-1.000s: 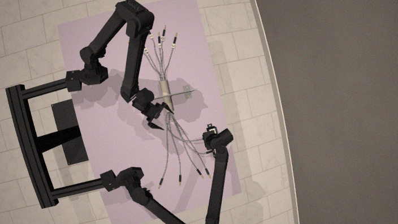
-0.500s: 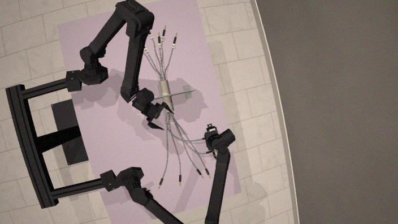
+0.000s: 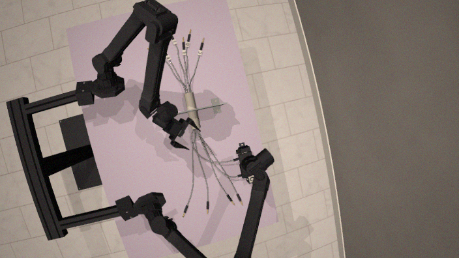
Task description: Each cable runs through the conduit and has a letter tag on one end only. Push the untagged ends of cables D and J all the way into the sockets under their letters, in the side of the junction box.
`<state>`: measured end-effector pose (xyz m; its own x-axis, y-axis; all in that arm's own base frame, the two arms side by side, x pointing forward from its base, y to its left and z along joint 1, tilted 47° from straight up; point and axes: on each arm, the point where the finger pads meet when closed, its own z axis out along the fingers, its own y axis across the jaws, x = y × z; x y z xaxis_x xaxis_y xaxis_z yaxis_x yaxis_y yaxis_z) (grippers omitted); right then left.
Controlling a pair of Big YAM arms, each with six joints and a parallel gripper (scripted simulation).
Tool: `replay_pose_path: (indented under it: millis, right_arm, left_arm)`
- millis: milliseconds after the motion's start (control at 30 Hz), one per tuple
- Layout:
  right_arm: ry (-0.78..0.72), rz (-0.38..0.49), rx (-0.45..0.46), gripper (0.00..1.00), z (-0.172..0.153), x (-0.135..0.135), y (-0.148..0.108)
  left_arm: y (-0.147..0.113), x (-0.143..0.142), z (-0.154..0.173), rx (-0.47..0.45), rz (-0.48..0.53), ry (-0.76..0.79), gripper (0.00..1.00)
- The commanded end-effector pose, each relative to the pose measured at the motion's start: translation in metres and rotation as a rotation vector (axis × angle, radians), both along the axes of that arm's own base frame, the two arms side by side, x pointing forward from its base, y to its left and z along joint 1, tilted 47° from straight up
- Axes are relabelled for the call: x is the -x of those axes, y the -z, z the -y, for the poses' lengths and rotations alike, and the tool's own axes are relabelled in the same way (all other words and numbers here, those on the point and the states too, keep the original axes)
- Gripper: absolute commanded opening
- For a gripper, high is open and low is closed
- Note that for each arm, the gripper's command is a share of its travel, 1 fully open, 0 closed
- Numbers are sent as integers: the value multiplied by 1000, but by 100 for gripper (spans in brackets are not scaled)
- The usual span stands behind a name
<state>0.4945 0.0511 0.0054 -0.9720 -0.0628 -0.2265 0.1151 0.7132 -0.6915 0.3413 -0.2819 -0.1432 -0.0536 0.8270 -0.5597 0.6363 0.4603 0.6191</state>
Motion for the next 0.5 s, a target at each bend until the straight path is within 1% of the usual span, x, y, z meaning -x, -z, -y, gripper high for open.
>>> replay_pose_path:
  millis: [0, 33, 67, 133, 167, 233, 267, 300, 333, 367, 467]
  right_arm:
    - [0, 59, -27, 100, -26, -12, -29]
    - [0, 38, -16, 100, -22, -3, -23]
    - [23, 1, -1, 100, -4, 0, -5]
    - [35, -19, 9, 100, 7, 5, 2]
    - [36, -40, 18, 100, 11, 13, 8]
    - [36, -44, 20, 100, 13, 15, 10]
    - [36, -30, 15, 100, 10, 8, 6]
    - [23, -32, 16, 100, 5, 9, 7]
    - [2, -17, 9, 100, 0, 6, -1]
    - [-28, -14, 9, 100, -10, 8, -5]
    - [-47, -18, 12, 100, -10, 11, -6]
  left_arm:
    - [-1, 3, 6, -7, 12, 23, 100]
    - [-1, 3, 6, -7, 12, 23, 100]
    - [-1, 3, 6, -7, 12, 23, 100]
    - [-1, 3, 6, -7, 12, 23, 100]
    - [-1, 3, 6, -7, 12, 23, 100]
    - [-1, 3, 6, -7, 12, 23, 100]
    - [-1, 3, 6, -7, 12, 23, 100]
    - [-1, 3, 6, -7, 12, 23, 100]
    - [-1, 3, 6, -7, 12, 23, 100]
    - [-1, 3, 6, -7, 12, 23, 100]
    - [-1, 3, 6, -7, 12, 23, 100]
